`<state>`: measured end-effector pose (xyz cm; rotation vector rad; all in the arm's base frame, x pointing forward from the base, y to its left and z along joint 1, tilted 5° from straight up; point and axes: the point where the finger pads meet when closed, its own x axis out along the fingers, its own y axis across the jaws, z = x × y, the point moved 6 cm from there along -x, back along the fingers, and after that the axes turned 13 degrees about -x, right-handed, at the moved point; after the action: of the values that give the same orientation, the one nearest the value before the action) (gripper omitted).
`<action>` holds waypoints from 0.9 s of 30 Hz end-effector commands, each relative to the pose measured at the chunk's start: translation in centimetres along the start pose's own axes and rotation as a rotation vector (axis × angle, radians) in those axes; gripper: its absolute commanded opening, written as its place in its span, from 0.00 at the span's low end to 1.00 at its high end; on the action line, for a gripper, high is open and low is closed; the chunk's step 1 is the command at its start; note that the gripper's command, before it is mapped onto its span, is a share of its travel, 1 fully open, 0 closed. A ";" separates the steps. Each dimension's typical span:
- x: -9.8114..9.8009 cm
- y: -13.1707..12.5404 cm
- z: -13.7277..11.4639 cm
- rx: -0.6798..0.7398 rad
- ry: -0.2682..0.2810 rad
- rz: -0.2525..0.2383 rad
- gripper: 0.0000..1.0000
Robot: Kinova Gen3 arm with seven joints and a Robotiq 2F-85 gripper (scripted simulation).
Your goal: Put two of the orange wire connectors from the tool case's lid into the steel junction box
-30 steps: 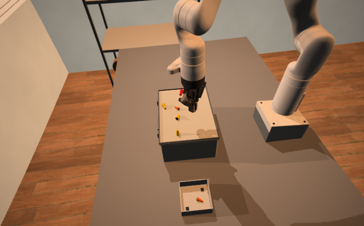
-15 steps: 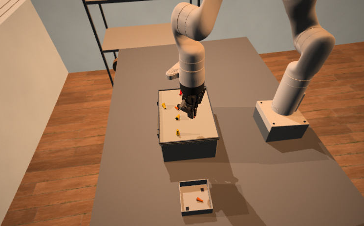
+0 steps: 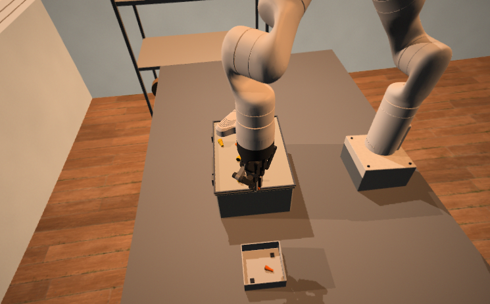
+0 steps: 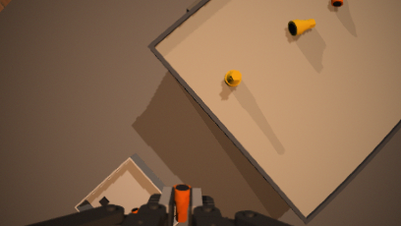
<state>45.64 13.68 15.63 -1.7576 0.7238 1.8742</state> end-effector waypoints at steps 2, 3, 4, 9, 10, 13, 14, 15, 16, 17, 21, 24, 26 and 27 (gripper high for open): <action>0.6 -3.9 1.8 -0.033 -0.006 0.008 0.15; 0.6 -4.5 2.1 -0.033 -0.006 0.008 0.15; 0.6 -5.0 2.3 -0.033 -0.006 0.008 0.15; 0.7 -7.2 3.2 -0.033 -0.006 0.008 0.15; 0.7 -7.4 3.3 -0.033 -0.006 0.008 0.15; 0.7 -8.0 3.5 -0.033 -0.006 0.008 0.15; 0.7 -8.1 3.6 -0.033 -0.006 0.008 0.15; 0.7 -8.2 3.6 -0.033 -0.006 0.008 0.15; 0.7 -8.2 3.6 -0.033 -0.006 0.008 0.15; 0.7 -8.2 3.6 -0.033 -0.006 0.008 0.15; 0.7 -8.3 3.6 -0.033 -0.006 0.008 0.15; 0.7 -8.3 3.6 -0.033 -0.006 0.008 0.15; 0.7 -8.3 3.6 -0.033 -0.006 0.008 0.15; 0.7 -8.3 3.6 -0.033 -0.006 0.008 0.15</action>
<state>48.28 22.24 14.55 -1.7699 0.7040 1.9070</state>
